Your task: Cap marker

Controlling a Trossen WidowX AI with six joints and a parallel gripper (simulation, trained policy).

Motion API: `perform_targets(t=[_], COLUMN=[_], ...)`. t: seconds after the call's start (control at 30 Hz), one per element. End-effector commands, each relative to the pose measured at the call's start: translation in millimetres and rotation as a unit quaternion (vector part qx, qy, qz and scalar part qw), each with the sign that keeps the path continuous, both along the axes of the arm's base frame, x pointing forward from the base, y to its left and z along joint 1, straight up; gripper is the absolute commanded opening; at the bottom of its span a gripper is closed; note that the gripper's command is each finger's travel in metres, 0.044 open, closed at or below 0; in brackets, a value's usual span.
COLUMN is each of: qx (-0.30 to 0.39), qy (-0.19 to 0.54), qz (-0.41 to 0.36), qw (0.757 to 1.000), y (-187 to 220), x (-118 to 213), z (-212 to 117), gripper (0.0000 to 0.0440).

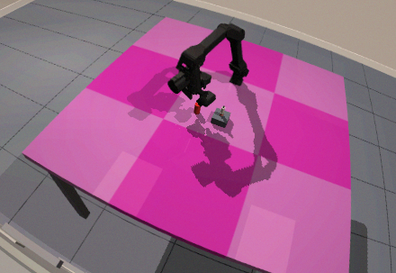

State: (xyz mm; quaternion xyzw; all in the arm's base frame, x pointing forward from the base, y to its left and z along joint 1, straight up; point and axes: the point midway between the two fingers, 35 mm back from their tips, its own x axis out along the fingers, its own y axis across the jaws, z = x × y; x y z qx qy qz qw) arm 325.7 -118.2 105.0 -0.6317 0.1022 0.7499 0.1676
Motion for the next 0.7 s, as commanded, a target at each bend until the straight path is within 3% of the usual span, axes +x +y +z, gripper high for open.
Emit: perform_targets(t=[0.0, 0.43, 0.53, 0.67], qx=[0.0, -0.013, -0.02, -0.03], qy=[0.014, 0.022, 0.017, 0.006], qz=[0.01, 0.027, 0.03, 0.033], qw=[1.0, 0.999, 0.999, 0.999], y=[3.8, 10.4, 10.6, 10.4], x=[-2.8, -7.4, -7.6, -6.5], z=[-15.4, -44.5, -45.3, -38.5], gripper=[0.0273, 0.0242, 0.0198, 0.0094])
